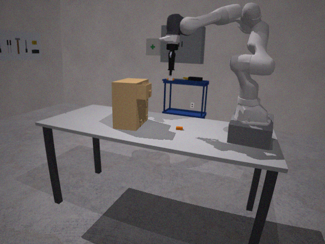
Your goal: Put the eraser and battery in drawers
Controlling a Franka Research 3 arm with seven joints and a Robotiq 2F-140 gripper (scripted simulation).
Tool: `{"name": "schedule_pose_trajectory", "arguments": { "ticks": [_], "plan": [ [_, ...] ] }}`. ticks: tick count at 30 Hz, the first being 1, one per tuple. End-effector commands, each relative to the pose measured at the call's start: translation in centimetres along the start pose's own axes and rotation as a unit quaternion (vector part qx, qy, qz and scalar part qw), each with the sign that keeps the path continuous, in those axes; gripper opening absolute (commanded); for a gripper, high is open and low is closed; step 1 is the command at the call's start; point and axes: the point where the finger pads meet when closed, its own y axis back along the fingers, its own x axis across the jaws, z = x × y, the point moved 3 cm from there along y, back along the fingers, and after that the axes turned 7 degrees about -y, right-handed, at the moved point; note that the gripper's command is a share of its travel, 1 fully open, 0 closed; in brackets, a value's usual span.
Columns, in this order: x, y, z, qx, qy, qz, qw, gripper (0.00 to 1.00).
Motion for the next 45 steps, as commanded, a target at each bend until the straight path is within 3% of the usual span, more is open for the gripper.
{"name": "schedule_pose_trajectory", "arguments": {
  "ticks": [1,10,16,22,24,30,35,39,42,45],
  "plan": [
    [0.0,0.0,0.0,0.011,0.001,-0.001,1.000,0.06],
    [0.1,-0.1,0.4,0.051,0.001,-0.006,0.999,0.06],
    [0.1,-0.3,1.0,0.111,0.001,-0.013,0.994,0.06],
    [0.2,-0.7,1.9,0.196,0.001,-0.024,0.980,0.06],
    [0.2,-0.7,1.9,0.196,0.001,-0.024,0.980,0.06],
    [0.4,-1.3,2.9,0.295,0.001,-0.036,0.955,0.06],
    [0.4,-1.7,3.5,0.357,0.001,-0.044,0.933,0.06],
    [0.5,-1.9,3.7,0.390,0.001,-0.048,0.920,0.06],
    [0.5,-1.9,3.7,0.390,0.001,-0.048,0.920,0.06],
    [0.5,-2.1,3.9,0.408,0.001,-0.050,0.911,0.06]
  ]
}}
